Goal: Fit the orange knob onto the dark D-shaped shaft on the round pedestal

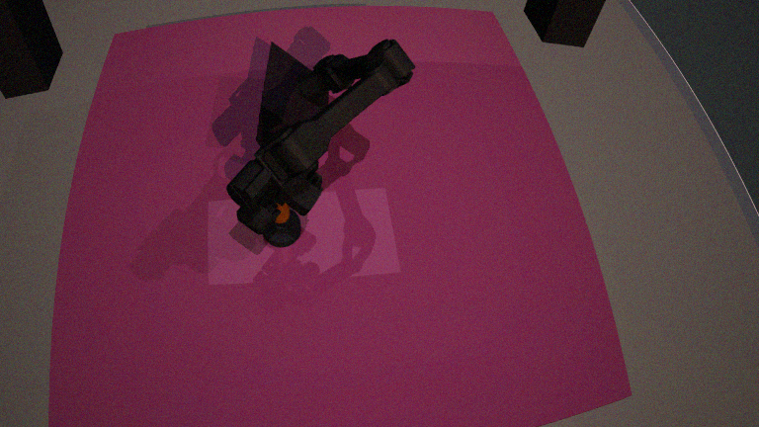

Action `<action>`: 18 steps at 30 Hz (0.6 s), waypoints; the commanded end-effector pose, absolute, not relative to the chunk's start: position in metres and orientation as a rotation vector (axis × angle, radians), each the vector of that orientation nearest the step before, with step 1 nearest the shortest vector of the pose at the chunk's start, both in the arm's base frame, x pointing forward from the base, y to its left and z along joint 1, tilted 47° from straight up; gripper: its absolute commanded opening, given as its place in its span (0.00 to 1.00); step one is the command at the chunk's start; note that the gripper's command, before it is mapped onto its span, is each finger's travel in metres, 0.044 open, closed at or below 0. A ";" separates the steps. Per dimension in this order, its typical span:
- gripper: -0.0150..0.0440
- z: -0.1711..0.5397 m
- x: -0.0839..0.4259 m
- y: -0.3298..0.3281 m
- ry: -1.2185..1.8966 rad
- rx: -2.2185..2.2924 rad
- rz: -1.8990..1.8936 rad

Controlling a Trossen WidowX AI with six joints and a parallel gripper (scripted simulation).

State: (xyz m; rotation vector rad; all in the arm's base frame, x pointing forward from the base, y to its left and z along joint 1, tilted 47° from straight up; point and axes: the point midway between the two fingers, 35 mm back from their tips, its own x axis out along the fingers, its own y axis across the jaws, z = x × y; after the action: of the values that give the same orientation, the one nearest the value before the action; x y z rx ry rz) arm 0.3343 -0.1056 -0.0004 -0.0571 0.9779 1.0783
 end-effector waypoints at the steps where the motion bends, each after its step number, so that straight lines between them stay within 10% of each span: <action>1: 0.25 0.001 0.335 -0.106 1.151 0.222 0.899; 18: 0.25 0.000 0.333 -0.107 1.465 0.870 0.394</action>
State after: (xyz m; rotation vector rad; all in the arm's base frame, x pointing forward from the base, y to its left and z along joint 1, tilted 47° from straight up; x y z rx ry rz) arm 0.3336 -0.1062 0.0007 0.8088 1.4393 0.4500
